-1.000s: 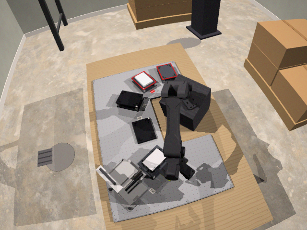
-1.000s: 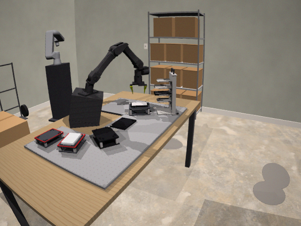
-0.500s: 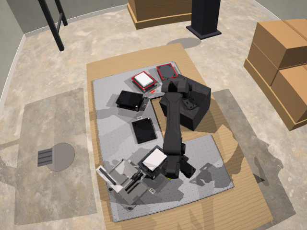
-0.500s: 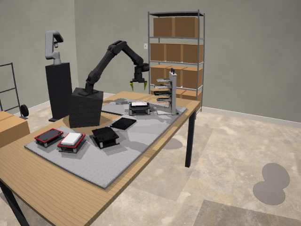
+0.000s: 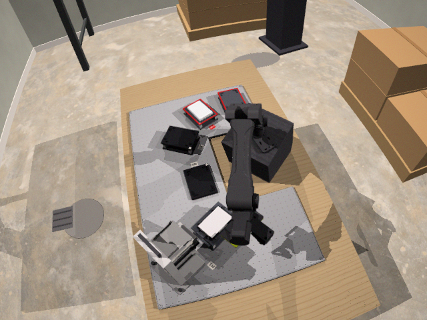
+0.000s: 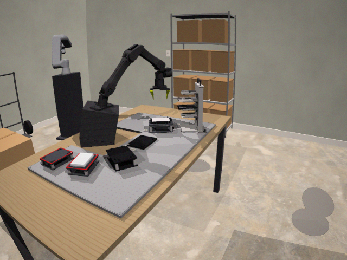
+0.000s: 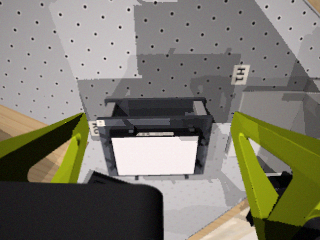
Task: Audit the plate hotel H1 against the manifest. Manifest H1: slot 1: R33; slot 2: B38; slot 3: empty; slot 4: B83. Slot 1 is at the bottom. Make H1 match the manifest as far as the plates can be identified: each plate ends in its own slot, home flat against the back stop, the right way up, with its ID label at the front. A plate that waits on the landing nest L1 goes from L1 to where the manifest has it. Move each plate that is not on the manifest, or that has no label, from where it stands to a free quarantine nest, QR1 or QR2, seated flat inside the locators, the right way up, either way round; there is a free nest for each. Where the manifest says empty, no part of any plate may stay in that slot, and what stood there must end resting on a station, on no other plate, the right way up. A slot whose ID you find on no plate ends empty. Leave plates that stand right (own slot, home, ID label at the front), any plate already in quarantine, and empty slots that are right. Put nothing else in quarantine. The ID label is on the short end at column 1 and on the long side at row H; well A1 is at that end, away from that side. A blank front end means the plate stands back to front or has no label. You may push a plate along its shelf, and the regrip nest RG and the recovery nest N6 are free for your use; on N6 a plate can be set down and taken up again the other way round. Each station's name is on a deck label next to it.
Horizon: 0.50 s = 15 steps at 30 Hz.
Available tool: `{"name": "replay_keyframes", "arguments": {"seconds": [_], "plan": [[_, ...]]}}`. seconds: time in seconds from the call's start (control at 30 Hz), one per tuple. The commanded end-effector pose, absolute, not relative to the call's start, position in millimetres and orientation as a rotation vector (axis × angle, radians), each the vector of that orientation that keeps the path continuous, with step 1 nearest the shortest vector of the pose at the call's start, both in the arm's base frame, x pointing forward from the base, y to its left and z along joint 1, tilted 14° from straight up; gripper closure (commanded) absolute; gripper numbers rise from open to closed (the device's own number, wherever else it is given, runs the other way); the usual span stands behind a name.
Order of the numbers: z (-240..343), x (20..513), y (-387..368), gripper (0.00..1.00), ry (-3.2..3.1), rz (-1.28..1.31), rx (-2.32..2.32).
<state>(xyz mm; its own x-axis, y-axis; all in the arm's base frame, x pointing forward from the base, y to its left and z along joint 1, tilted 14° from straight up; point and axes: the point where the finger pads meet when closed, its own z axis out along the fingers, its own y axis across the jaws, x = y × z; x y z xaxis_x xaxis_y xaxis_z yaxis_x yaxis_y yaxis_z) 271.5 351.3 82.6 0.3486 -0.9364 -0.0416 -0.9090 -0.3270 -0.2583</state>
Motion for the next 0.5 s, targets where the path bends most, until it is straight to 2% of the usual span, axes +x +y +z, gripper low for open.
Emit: {"name": "replay_keyframes", "arguments": {"seconds": [0.0,0.47], "plan": [[104.0,265.5,353.9,0.0,1.642,-0.163,-2.365],[137.5,257.1,348.7,0.0,1.642,-0.163,-2.365]]}}
